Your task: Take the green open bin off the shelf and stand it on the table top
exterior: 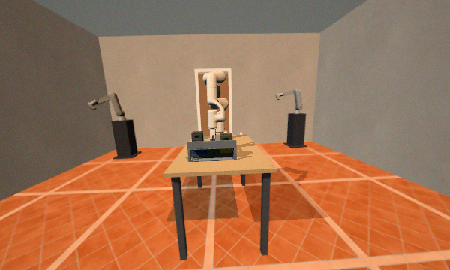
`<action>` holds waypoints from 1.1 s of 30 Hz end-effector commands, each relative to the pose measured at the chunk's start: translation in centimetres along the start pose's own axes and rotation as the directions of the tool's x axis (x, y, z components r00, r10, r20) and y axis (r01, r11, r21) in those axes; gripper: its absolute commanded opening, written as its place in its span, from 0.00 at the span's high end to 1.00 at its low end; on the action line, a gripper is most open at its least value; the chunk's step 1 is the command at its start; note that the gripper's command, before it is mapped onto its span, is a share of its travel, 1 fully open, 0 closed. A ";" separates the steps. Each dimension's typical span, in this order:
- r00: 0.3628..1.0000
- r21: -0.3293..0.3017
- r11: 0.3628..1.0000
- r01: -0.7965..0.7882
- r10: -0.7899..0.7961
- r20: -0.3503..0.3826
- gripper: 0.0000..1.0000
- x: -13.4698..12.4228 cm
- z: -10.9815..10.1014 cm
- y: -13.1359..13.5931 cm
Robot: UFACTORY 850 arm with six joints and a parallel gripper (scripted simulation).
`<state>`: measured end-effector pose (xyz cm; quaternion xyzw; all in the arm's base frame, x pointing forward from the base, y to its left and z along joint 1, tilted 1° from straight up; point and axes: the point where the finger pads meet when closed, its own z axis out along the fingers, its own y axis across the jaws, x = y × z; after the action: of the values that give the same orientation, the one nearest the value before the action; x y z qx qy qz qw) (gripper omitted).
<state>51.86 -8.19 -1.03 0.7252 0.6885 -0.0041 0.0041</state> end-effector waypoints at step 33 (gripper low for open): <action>1.000 -0.002 1.000 0.000 0.000 0.000 1.00 0.0 -0.1 -5.9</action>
<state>45.98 -7.88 -1.03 0.7252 0.6885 -0.0038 0.0036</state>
